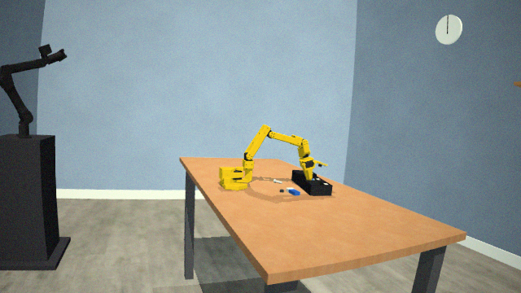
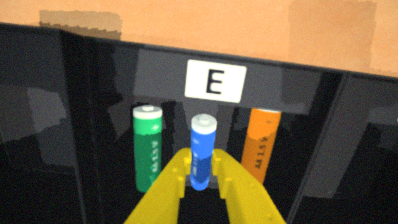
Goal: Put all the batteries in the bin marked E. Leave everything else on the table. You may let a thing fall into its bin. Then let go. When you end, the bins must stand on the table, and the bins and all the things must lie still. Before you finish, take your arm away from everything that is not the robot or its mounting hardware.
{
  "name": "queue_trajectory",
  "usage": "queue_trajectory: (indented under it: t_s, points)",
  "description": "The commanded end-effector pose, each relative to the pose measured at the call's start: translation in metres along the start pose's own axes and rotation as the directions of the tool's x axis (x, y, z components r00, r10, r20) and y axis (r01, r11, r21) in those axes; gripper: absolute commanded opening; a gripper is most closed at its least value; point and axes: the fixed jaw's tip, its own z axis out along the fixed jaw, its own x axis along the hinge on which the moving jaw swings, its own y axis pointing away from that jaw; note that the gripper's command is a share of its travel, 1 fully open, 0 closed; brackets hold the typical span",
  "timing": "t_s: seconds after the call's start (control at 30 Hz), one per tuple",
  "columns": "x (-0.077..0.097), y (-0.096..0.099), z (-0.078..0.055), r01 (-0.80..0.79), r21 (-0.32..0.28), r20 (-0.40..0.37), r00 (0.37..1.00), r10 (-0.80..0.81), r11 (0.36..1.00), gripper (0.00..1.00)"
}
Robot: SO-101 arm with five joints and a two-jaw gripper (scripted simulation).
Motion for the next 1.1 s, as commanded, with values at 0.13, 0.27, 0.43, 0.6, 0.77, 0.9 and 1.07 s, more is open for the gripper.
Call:
queue_trajectory:
  t_s: [0.13, 0.27, 0.43, 0.6, 0.77, 0.9, 1.07]
  points:
    - [-0.009, -0.002, -0.010, 0.002, 0.001, 0.060, 0.998, -0.002, 1.000, 0.08]
    - [-0.009, -0.002, -0.010, 0.002, 0.001, 0.060, 0.998, -0.002, 1.000, 0.11]
    - [-0.009, -0.002, -0.010, 0.002, 0.001, 0.060, 0.998, -0.002, 1.000, 0.13]
    - [-0.009, -0.002, -0.010, 0.002, 0.001, 0.060, 0.998, -0.002, 1.000, 0.13]
    - [-0.009, -0.002, -0.010, 0.002, 0.001, 0.060, 0.998, -0.002, 1.000, 0.13]
    - [-0.010, -0.002, -0.014, 0.002, 0.001, 0.060, 0.998, -0.002, 1.000, 0.13]
    - [-0.011, -0.002, -0.025, 0.002, 0.001, 0.060, 0.998, -0.002, 1.000, 0.13]
